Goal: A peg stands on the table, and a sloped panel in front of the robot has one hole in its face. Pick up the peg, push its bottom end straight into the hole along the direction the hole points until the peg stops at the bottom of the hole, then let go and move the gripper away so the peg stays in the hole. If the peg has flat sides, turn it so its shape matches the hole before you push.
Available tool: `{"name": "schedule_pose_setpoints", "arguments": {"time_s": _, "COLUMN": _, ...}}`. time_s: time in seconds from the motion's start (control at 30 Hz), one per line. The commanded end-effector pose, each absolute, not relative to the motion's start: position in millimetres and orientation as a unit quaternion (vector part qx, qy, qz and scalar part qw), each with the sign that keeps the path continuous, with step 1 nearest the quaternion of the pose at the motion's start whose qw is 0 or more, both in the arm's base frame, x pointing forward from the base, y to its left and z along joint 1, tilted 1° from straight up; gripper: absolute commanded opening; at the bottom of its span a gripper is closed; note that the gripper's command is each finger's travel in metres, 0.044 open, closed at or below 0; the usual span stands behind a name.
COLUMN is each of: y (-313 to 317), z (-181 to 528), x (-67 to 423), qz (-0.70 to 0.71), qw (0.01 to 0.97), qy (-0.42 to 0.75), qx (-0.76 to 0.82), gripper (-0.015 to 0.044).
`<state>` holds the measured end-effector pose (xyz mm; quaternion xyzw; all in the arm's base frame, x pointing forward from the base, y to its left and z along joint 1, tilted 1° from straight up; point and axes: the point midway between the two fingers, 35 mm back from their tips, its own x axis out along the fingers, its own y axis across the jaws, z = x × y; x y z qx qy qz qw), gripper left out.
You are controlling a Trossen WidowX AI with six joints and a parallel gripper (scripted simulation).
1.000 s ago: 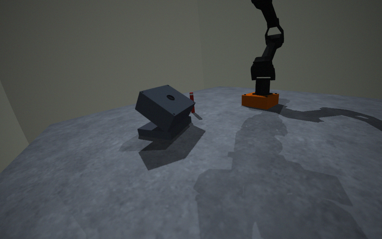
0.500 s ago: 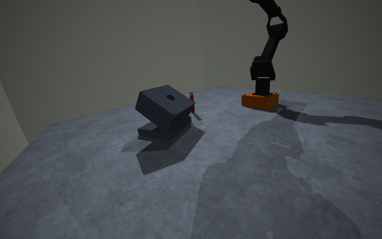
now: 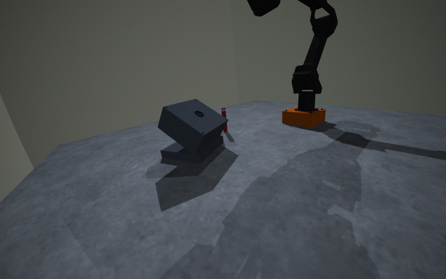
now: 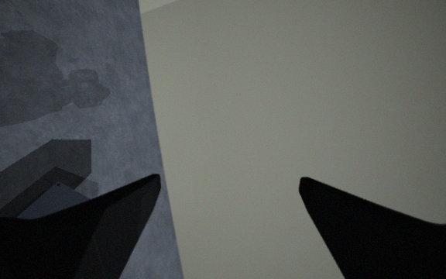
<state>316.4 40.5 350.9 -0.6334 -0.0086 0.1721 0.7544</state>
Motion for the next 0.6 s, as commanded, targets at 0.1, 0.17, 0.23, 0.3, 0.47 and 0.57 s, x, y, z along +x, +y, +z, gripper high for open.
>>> {"name": "schedule_pose_setpoints", "arguments": {"time_s": 0.1, "y": 19.2, "z": 326.4, "x": 331.8, "qz": 0.177, "qw": 0.791, "qy": 0.073, "qx": -0.582, "gripper": 0.044}}
{"name": "schedule_pose_setpoints", "arguments": {"time_s": 0.17, "y": 12.3, "z": 316.5, "x": 335.7, "qz": 0.178, "qw": 0.801, "qy": 0.1, "qx": -0.563, "gripper": 0.044}}
{"name": "schedule_pose_setpoints", "arguments": {"time_s": 0.23, "y": 5.3, "z": 306.6, "x": 339.1, "qz": 0.179, "qw": 0.81, "qy": 0.127, "qx": -0.545, "gripper": 0.044}}
{"name": "schedule_pose_setpoints", "arguments": {"time_s": 0.3, "y": -1.6, "z": 296.6, "x": 341.9, "qz": 0.179, "qw": 0.818, "qy": 0.154, "qx": -0.525, "gripper": 0.044}}
{"name": "schedule_pose_setpoints", "arguments": {"time_s": 0.47, "y": -18.2, "z": 271.2, "x": 346.5, "qz": 0.175, "qw": 0.834, "qy": 0.223, "qx": -0.473, "gripper": 0.044}}
{"name": "schedule_pose_setpoints", "arguments": {"time_s": 0.57, "y": -28.2, "z": 256.1, "x": 347.7, "qz": 0.17, "qw": 0.841, "qy": 0.264, "qx": -0.44, "gripper": 0.044}}
